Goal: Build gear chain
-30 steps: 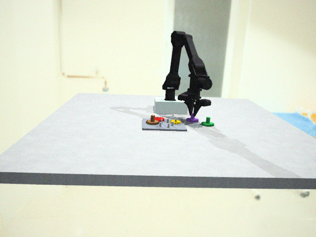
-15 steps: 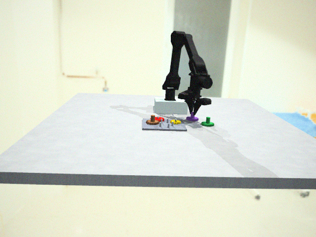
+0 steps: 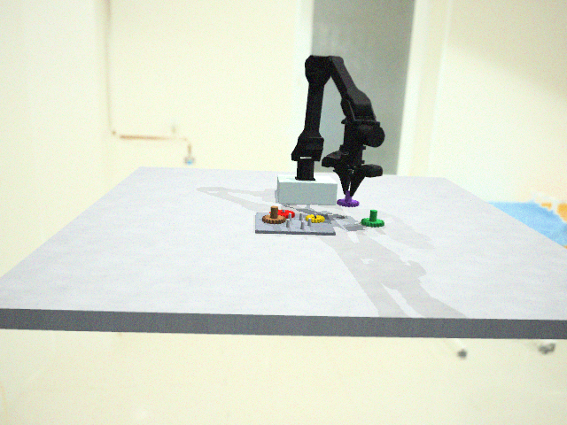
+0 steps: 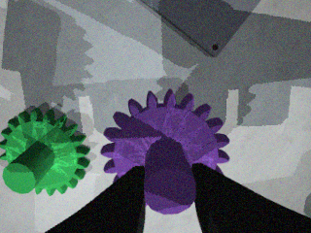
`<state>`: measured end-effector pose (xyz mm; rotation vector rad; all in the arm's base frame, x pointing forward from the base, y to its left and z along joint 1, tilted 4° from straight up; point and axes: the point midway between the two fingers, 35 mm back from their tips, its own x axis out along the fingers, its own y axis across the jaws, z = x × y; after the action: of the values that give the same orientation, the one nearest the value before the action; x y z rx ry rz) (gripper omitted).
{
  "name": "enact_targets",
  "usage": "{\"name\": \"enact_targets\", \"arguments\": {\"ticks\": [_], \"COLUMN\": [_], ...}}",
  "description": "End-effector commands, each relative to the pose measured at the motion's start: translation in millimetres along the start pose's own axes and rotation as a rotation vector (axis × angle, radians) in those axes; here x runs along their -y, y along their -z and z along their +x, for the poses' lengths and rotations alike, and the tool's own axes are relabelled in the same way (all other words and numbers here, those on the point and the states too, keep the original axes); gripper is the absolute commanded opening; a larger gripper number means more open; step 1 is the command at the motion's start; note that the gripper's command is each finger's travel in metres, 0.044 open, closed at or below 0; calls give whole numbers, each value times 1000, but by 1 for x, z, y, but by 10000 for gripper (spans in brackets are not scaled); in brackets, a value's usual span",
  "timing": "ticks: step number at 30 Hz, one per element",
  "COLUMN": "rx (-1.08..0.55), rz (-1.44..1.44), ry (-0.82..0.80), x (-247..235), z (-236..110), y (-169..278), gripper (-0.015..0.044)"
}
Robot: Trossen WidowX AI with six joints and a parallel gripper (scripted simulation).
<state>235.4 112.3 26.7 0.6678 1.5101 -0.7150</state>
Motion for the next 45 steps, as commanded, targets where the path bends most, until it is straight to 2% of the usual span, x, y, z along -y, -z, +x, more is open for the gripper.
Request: {"name": "enact_targets", "arguments": {"ticks": [1,38,45], "rx": [-2,-2,-1], "rz": [0,0,8], "ry": [-11,-10,-11], "x": [-4,2,0], "z": [-12,-102,-101], "y": [0,0,-8], "gripper": [0,0,0]}}
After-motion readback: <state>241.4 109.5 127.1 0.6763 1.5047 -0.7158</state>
